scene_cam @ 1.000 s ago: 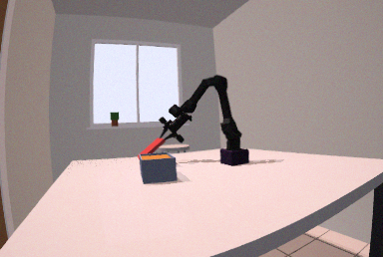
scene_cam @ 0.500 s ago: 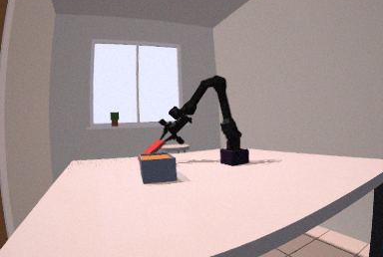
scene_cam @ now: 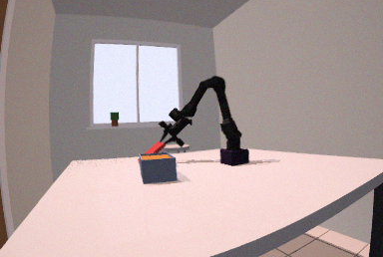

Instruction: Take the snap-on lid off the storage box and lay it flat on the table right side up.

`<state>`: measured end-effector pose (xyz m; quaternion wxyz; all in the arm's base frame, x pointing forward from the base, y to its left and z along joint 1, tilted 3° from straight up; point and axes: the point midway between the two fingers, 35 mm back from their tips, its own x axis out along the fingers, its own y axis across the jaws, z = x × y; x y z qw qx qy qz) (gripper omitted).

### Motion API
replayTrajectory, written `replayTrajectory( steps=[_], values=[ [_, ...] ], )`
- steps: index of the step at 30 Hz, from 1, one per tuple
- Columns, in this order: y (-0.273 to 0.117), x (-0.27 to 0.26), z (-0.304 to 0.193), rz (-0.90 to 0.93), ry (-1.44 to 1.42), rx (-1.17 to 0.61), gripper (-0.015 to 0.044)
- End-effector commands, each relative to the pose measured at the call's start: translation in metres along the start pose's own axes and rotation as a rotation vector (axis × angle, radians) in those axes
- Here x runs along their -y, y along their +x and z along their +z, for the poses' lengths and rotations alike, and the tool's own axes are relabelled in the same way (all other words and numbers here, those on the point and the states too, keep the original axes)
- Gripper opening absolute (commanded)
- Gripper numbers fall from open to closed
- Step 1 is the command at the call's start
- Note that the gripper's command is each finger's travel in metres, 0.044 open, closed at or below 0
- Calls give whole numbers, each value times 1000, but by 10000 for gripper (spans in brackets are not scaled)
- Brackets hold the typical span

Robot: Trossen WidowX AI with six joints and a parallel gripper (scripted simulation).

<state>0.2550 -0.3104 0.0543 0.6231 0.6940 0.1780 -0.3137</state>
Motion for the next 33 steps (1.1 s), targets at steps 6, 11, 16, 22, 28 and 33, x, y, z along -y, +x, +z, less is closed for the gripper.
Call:
replayTrajectory(
  steps=[6,11,16,22,28,33],
  values=[
    [4,2,0,13,-8,-3,0],
    [7,5,0,13,-8,-3,0],
    [9,8,0,13,-8,-3,0],
    [12,12,0,13,-8,-3,0],
    [15,16,0,13,-8,-3,0],
    [18,19,0,13,-8,-3,0]
  ],
)
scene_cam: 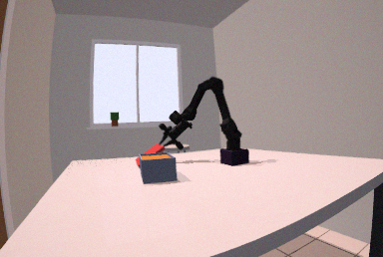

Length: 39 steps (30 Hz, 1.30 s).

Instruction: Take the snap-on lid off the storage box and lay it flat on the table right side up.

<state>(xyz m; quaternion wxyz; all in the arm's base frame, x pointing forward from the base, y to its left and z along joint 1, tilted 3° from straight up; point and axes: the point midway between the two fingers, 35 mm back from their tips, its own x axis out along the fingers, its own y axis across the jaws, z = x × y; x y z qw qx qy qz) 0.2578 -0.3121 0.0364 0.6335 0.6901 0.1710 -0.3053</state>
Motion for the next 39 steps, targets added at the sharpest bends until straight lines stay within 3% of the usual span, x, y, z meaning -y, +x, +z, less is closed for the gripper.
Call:
replayTrajectory(
  steps=[1,32,39],
  values=[
    [4,8,-2,-13,10,-6,0],
    [20,27,-2,-13,10,-6,0],
    [19,26,-3,-13,10,-6,184]
  ],
)
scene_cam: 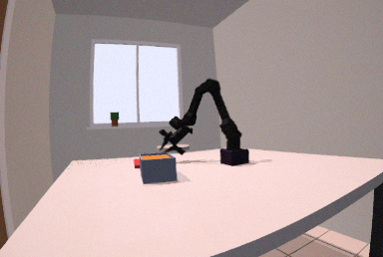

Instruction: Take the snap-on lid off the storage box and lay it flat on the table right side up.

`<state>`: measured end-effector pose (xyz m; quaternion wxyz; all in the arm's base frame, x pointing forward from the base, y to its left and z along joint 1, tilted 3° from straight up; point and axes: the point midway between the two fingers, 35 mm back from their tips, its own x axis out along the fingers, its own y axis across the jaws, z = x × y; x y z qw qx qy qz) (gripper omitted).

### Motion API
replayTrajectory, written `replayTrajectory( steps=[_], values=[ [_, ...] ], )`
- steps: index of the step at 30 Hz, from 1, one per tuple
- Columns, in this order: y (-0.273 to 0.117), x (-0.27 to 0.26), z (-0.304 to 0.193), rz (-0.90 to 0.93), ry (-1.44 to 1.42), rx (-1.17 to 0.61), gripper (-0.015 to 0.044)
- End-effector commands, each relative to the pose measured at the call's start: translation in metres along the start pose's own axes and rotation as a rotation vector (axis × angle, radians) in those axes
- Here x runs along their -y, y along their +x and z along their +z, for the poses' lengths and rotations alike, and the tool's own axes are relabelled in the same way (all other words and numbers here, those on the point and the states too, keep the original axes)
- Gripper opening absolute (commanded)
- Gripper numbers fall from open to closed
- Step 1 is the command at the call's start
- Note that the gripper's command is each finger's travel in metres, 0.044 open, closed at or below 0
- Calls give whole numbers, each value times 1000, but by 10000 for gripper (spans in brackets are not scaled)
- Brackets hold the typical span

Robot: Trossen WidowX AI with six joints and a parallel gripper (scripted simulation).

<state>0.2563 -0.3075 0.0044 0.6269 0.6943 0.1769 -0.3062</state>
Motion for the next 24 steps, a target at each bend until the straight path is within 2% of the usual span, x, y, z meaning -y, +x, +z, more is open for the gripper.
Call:
replayTrajectory(
  steps=[1,3,5,11,24],
  values=[
    [0,0,0,-1,-1,5,210],
    [0,0,0,-1,-1,5,263],
    [0,0,0,-1,-1,5,275],
    [-8,7,0,-2,-1,5,433],
    [-28,25,0,-4,-1,5,440]
  ],
)
